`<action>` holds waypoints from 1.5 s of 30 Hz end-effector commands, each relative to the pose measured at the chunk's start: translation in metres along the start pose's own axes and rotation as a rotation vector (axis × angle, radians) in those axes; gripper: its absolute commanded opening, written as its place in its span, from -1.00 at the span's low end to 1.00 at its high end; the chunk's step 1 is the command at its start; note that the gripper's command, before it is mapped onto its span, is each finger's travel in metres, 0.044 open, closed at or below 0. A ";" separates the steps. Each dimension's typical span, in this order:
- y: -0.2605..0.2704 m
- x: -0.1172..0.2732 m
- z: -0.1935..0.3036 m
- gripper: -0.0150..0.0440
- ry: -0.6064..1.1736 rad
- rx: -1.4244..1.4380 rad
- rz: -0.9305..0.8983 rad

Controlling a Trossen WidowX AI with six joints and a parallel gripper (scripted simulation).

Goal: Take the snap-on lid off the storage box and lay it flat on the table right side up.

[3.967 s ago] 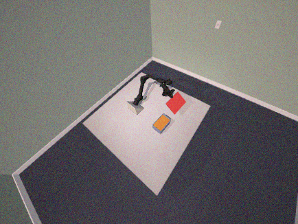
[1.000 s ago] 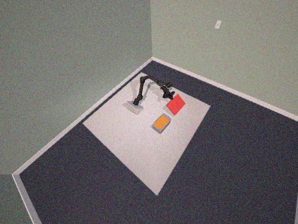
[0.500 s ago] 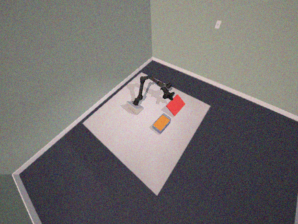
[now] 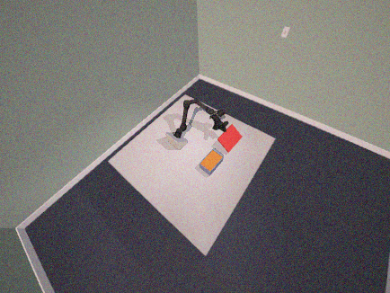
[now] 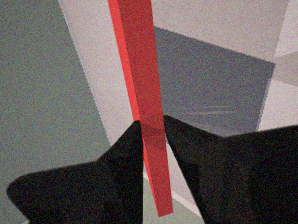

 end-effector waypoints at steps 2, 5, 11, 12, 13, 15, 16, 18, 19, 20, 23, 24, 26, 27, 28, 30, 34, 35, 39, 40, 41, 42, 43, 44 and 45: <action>-0.002 -0.003 -0.002 -0.49 -0.006 -0.004 -0.010; -0.004 -0.004 -0.002 -0.49 -0.006 -0.004 -0.010; -0.008 -0.007 -0.003 -0.49 -0.006 -0.005 -0.010; -0.008 -0.008 -0.003 -0.49 -0.006 -0.005 -0.010; -0.009 -0.009 -0.003 -0.49 -0.005 -0.005 -0.010; -0.010 -0.010 -0.004 -0.49 -0.005 -0.005 -0.010; -0.011 -0.010 -0.004 -0.49 -0.005 -0.005 -0.010; -0.012 -0.011 -0.004 -0.49 -0.005 -0.005 -0.010; -0.012 -0.012 -0.004 -0.49 -0.005 -0.005 -0.010; -0.013 -0.012 -0.004 -0.49 -0.005 -0.005 -0.010; -0.015 -0.014 -0.004 -0.49 -0.005 -0.005 -0.010; -0.015 -0.014 -0.005 -0.49 -0.005 -0.005 -0.010; -0.017 -0.015 -0.005 -0.49 -0.005 -0.005 -0.010; -0.017 -0.016 -0.005 -0.49 -0.005 -0.005 -0.010; -0.018 -0.016 -0.005 -0.49 -0.005 -0.005 -0.010; -0.019 -0.017 -0.005 -0.49 -0.005 -0.005 -0.010; -0.021 -0.019 -0.006 -0.49 -0.005 -0.005 -0.010; -0.022 -0.020 -0.006 -0.49 -0.005 -0.005 -0.010; -0.024 -0.022 -0.006 -0.49 -0.005 -0.006 -0.010; -0.025 -0.022 -0.006 -0.49 -0.005 -0.006 -0.010; -0.025 -0.023 -0.007 -0.49 -0.005 -0.006 -0.010; -0.026 -0.023 -0.007 -0.49 -0.005 -0.006 -0.010; -0.027 -0.024 -0.007 -0.49 -0.004 -0.006 -0.010; -0.027 -0.024 -0.007 -0.49 -0.004 -0.006 -0.010; -0.028 -0.025 -0.007 -0.49 -0.004 -0.006 -0.010</action>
Point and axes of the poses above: the point midway between the two fingers, 35 mm back from their tips, its own x axis back along the fingers, its own y axis across the jaws, z = x × y, the point moved 10 cm from there along x, back along the fingers, and after that the axes turned 11 degrees about -x, right-handed, at the moved point
